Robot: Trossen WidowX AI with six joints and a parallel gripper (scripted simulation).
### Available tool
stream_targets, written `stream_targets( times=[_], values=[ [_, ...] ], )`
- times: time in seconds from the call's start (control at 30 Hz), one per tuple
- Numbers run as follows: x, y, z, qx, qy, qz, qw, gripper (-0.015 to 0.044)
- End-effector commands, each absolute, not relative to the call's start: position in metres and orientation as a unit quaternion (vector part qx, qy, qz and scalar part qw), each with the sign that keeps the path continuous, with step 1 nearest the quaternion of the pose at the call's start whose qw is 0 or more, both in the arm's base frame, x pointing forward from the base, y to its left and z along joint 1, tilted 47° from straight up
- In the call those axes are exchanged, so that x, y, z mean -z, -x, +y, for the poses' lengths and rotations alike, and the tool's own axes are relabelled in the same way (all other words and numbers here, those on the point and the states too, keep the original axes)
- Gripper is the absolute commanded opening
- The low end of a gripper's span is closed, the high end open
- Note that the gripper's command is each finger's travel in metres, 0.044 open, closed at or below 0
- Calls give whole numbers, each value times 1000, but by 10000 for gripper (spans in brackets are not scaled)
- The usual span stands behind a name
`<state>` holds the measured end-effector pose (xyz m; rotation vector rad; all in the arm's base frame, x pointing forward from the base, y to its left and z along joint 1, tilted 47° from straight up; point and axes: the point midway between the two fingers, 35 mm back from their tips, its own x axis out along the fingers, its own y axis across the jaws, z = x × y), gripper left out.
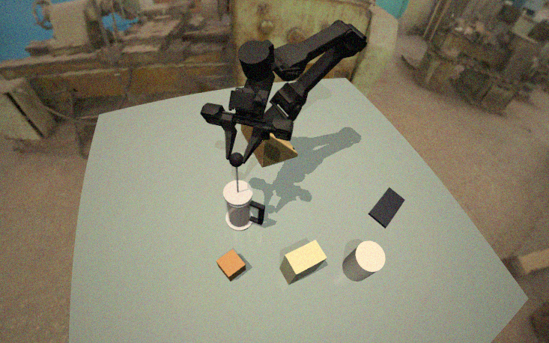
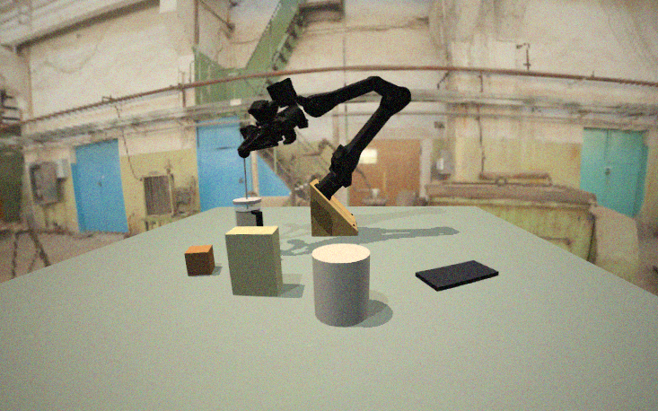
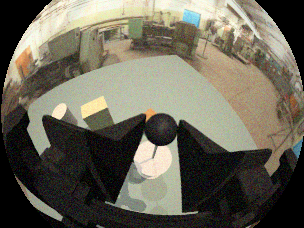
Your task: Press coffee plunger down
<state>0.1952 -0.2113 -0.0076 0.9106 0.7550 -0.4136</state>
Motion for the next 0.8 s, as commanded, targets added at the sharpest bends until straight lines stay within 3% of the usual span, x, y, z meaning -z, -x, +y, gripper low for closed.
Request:
stream_targets(
  times=[0.0,0.77],
  values=[
    [9,-195,-211,194,-429,354,808,118],
    [35,-199,-194,194,-429,355,808,118]
  ],
)
